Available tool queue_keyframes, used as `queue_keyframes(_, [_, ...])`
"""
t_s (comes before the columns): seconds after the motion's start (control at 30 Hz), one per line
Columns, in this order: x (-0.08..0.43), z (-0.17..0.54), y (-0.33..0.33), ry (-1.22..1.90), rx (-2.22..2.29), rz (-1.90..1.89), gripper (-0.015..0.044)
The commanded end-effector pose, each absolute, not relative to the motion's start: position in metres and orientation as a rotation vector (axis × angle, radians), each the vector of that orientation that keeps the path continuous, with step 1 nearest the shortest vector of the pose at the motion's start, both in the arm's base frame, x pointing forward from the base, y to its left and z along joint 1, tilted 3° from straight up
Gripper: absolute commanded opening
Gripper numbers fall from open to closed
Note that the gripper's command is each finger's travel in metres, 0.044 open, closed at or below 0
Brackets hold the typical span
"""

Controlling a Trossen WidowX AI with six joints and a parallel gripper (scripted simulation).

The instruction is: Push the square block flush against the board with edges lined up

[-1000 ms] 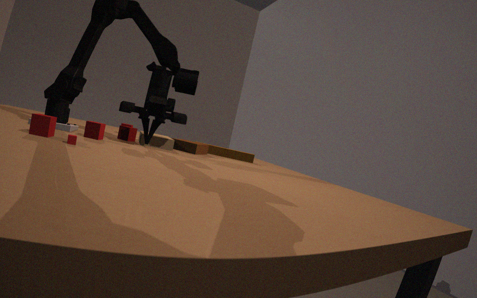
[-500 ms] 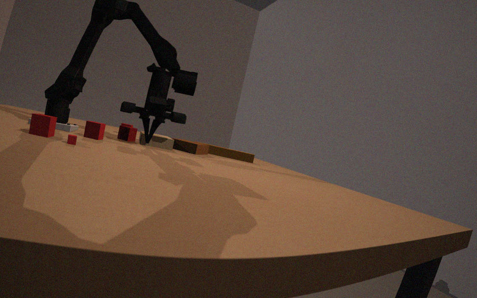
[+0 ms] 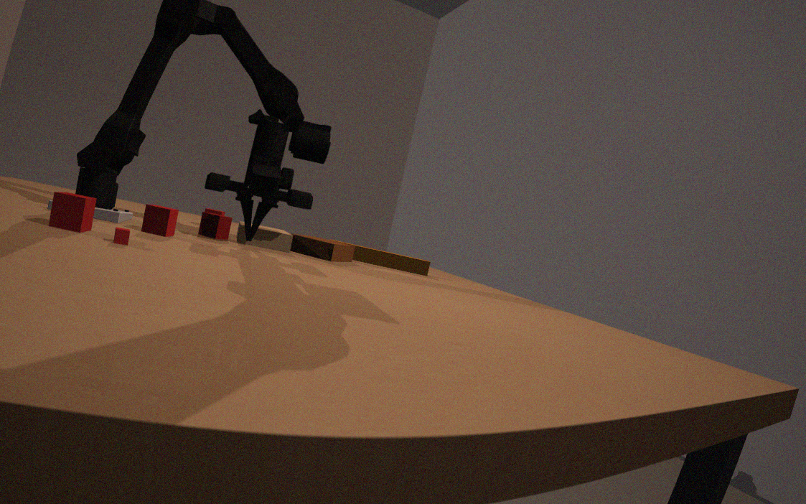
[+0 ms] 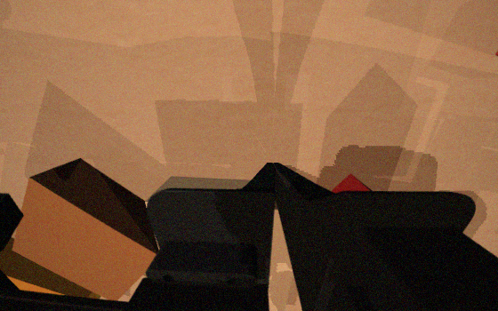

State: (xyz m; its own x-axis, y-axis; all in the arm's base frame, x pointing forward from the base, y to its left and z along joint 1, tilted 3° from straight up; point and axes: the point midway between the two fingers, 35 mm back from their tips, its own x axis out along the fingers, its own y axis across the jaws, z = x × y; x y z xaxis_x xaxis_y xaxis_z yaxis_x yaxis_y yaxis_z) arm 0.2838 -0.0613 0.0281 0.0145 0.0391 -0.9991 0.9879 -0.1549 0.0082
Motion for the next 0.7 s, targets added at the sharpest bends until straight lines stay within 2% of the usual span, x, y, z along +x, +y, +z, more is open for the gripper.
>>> queue_keyframes(0.0, [0.284,0.026,-0.051,1.165,1.363,-1.296,0.0])
queue_keyframes(0.67, [0.292,0.028,-0.019,1.167,1.365,-1.294,0.0])
